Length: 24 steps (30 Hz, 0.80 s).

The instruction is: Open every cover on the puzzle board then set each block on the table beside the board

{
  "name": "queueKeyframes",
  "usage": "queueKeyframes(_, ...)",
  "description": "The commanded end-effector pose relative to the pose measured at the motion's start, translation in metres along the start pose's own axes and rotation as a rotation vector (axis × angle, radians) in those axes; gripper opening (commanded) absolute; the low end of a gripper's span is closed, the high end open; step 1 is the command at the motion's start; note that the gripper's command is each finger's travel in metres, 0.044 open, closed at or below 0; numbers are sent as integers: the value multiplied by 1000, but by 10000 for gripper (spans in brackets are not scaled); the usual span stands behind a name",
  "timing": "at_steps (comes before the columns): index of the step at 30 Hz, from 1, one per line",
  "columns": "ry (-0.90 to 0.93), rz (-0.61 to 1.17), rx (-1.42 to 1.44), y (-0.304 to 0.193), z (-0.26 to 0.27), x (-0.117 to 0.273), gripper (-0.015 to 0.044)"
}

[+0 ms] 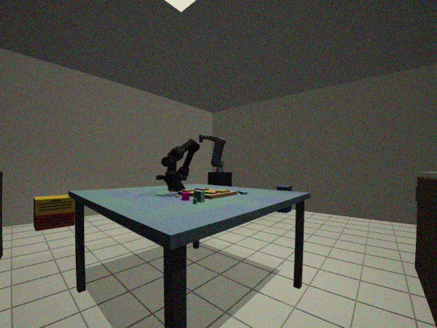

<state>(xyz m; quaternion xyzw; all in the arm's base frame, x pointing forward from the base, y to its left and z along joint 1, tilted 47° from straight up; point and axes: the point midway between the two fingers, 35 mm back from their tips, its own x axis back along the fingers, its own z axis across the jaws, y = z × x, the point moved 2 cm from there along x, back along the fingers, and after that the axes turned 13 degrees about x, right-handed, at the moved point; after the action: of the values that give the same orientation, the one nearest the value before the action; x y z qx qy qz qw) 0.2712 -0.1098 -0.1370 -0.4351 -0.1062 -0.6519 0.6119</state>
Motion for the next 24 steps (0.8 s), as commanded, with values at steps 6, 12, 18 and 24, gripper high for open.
queueKeyframes(6,5,5,-5,-3,1,-17,80)
queueKeyframes(12,6,5,-5,-5,1,-26,80)
queueKeyframes(18,2,3,0,-4,1,-26,106)
queueKeyframes(24,2,3,0,-4,1,-26,264)
